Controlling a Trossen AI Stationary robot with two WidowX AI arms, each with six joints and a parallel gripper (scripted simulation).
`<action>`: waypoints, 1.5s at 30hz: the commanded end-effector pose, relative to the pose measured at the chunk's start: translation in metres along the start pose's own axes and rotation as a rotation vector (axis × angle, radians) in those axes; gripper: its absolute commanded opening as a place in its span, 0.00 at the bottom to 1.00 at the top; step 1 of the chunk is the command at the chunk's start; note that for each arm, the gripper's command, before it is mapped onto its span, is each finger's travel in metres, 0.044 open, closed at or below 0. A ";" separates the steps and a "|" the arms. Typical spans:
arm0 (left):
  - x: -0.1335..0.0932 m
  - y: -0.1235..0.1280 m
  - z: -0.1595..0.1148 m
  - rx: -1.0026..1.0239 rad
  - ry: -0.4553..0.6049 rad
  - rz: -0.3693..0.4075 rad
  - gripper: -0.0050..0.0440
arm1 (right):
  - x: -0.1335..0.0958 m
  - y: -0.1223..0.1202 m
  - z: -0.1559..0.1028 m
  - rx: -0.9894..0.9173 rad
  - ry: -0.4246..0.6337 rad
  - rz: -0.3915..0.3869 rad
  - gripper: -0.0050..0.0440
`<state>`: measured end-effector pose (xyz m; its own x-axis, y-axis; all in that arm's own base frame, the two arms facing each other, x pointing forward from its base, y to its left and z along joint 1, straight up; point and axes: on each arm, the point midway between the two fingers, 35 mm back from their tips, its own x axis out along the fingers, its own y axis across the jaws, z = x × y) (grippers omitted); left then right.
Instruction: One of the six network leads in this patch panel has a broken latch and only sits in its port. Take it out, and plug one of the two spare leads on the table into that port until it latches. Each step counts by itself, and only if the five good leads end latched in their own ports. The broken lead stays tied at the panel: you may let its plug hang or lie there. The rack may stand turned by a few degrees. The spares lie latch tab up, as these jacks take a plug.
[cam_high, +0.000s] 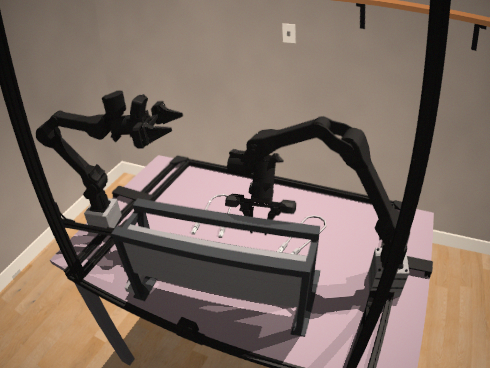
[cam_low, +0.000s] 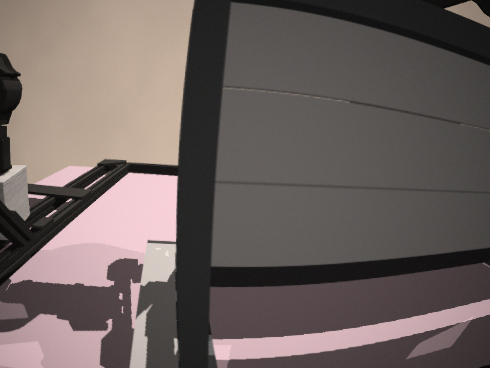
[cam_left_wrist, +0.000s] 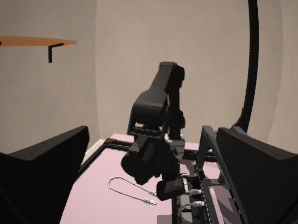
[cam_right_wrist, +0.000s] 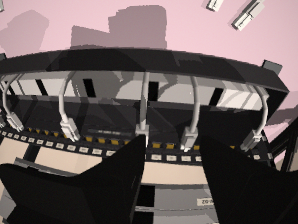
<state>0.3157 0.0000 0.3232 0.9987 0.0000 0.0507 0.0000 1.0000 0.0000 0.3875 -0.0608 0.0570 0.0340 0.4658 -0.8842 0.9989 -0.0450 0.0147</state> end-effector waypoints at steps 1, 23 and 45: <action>0.000 0.000 0.000 0.000 0.000 0.000 1.00 | -0.001 0.000 0.000 0.001 -0.003 0.002 0.46; 0.000 0.000 0.000 0.000 0.000 0.000 1.00 | 0.077 0.025 -0.031 0.046 -0.049 0.007 0.46; 0.000 0.000 0.000 0.000 0.000 0.000 1.00 | 0.081 0.025 -0.031 0.046 -0.050 0.007 0.46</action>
